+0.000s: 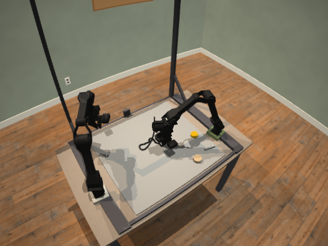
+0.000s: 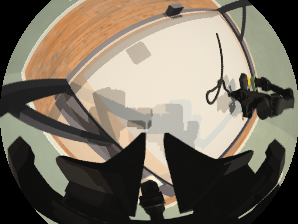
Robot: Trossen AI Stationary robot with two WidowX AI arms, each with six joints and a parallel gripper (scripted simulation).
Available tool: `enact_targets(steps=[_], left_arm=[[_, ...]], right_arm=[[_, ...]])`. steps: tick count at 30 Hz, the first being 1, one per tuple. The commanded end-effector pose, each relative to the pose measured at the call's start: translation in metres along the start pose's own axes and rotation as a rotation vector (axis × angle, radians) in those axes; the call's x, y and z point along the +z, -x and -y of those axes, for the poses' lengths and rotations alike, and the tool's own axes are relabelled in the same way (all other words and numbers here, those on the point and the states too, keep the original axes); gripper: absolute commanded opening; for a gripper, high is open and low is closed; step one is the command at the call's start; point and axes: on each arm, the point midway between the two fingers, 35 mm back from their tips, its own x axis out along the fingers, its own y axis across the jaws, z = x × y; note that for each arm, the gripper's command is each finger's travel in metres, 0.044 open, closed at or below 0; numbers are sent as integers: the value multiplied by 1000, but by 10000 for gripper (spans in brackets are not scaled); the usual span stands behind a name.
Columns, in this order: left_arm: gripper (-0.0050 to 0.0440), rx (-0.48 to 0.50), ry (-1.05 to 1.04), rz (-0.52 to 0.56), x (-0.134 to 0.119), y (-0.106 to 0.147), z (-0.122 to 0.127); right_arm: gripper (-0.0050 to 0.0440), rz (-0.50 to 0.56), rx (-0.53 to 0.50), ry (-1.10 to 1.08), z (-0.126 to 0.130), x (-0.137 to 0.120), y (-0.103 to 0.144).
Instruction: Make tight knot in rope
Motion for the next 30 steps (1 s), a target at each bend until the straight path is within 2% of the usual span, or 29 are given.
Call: enact_targets(steps=[1, 5, 7, 10, 14, 30], left_arm=[[20, -4, 2, 21, 6, 7, 1], [20, -2, -168, 22, 6, 7, 1], [20, -2, -168, 22, 6, 7, 1], [20, 0, -413, 22, 6, 7, 1], [20, 2, -582, 22, 6, 7, 1], [20, 2, -592, 22, 6, 7, 2]], right_arm=[[85, 24, 4, -7, 2, -1, 8], [85, 24, 4, -7, 2, -1, 8], [85, 24, 4, -7, 2, -1, 8], [85, 24, 4, -7, 2, -1, 8], [85, 24, 4, -7, 2, -1, 8], [85, 24, 4, -7, 2, -1, 8]])
